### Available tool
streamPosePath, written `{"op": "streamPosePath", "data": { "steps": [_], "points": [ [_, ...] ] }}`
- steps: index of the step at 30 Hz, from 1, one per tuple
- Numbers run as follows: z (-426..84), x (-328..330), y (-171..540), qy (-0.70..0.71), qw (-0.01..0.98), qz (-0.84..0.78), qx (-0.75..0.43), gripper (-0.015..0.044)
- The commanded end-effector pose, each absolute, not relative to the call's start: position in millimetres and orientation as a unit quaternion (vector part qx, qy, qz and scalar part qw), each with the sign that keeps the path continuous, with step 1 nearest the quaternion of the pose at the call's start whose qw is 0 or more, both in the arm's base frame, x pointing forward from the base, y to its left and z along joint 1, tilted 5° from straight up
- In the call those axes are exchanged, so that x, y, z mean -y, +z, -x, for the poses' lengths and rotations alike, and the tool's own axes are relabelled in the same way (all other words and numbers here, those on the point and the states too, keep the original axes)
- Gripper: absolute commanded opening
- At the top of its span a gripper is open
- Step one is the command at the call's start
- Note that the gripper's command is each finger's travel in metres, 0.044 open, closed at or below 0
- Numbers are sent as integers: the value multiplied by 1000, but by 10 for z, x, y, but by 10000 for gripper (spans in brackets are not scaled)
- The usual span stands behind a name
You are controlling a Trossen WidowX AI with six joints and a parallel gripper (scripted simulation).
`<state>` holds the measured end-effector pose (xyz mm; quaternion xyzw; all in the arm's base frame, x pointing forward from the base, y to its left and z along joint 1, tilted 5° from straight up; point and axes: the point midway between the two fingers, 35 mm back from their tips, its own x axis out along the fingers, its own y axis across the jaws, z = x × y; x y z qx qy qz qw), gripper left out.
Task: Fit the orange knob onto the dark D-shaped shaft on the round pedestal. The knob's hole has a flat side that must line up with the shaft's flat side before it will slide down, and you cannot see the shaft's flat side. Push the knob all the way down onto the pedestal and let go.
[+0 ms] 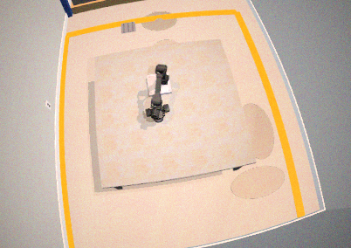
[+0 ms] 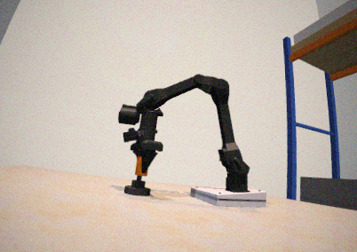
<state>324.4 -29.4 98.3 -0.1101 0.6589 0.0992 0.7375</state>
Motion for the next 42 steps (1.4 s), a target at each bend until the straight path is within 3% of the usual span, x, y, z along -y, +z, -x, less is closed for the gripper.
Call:
{"op": "streamPosePath", "data": {
  "steps": [1,42],
  "points": [
    [-3255,289,973,103,740,112,-656,0],
    [-3329,295,1006,171,724,189,-641,0]
  ]
}}
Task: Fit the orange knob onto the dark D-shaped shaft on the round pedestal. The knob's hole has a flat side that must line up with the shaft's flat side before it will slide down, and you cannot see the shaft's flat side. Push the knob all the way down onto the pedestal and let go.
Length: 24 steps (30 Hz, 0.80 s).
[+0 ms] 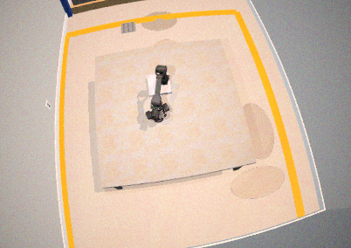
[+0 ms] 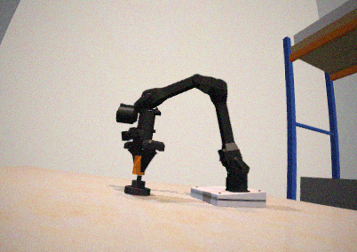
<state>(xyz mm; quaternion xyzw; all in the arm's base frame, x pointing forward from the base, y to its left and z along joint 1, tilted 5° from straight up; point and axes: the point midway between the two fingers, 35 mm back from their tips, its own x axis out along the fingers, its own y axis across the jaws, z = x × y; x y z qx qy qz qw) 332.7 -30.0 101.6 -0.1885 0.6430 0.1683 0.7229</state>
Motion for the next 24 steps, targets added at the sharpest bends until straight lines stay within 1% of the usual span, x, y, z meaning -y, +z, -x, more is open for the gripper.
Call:
{"op": "streamPosePath", "data": {
  "steps": [1,24],
  "points": [
    [-3324,295,1004,171,724,189,-641,0],
    [-3299,289,983,171,724,189,-641,0]
  ]
}}
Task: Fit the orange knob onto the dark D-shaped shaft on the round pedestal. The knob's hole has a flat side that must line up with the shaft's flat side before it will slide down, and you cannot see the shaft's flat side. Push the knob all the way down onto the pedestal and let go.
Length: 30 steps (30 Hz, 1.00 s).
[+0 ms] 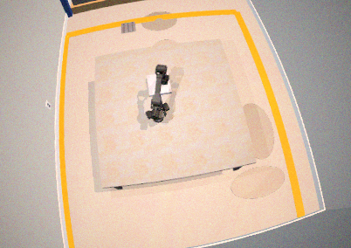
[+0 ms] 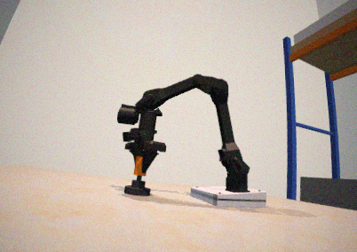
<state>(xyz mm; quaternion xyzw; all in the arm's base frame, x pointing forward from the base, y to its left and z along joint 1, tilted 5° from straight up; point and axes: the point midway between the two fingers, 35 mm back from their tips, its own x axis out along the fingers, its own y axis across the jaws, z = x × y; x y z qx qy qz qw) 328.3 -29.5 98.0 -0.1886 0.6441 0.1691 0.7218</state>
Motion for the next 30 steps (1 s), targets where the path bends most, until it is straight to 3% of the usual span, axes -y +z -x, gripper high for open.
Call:
{"op": "streamPosePath", "data": {
  "steps": [1,30],
  "points": [
    [-3299,290,993,171,724,189,-641,0],
    [-3302,294,990,237,700,264,-620,0]
  ]
}}
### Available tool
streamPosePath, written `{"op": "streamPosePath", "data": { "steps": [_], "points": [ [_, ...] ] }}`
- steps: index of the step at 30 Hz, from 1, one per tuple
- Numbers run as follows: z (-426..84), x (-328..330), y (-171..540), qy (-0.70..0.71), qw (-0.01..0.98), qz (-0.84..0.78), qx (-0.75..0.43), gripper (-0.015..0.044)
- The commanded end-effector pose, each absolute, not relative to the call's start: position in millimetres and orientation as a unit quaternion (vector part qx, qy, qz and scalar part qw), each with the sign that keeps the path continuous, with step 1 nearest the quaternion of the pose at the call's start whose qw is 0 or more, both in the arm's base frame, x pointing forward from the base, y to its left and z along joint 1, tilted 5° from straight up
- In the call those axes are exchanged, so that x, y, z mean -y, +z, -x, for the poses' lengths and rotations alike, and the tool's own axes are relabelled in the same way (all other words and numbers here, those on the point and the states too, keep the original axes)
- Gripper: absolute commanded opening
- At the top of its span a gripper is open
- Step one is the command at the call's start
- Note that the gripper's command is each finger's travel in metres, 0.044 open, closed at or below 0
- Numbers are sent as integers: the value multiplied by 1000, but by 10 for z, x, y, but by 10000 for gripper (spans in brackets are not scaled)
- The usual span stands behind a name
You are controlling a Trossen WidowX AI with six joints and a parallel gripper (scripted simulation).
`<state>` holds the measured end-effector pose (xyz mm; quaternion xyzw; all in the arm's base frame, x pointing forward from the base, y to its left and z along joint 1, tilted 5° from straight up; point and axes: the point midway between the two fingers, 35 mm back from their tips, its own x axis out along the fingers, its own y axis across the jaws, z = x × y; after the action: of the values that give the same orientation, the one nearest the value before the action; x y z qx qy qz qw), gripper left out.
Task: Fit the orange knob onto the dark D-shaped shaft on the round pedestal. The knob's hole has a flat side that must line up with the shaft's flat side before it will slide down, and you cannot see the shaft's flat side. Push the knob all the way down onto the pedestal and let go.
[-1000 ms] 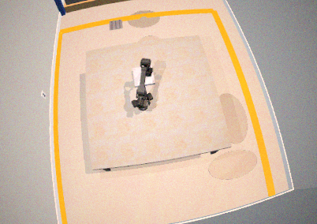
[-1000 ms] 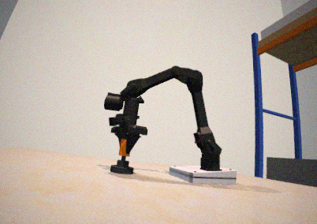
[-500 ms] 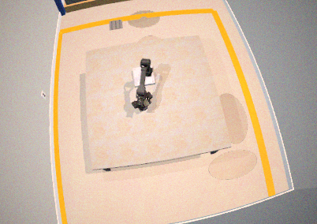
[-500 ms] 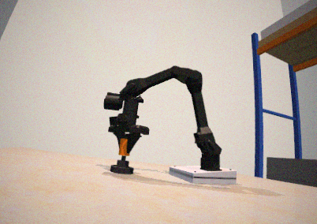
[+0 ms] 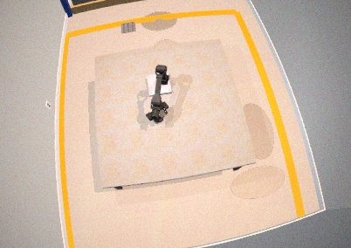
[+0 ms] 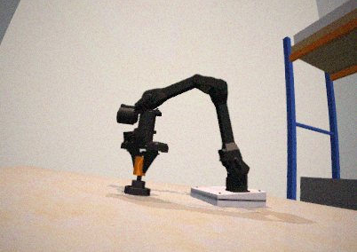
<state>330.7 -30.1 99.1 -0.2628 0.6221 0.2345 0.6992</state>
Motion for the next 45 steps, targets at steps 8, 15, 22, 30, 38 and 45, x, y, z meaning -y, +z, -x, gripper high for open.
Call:
{"op": "streamPosePath", "data": {
  "steps": [8,15,22,30,38,45],
  "points": [
    [-3272,290,978,237,700,263,-620,0],
    [-3275,290,973,237,700,263,-620,0],
    [-3281,291,1030,237,700,263,-620,0],
    [-3293,292,1047,300,669,335,-592,0],
    [-3343,301,1054,300,669,335,-592,0],
    [-3355,301,994,300,669,335,-592,0]
  ]
}}
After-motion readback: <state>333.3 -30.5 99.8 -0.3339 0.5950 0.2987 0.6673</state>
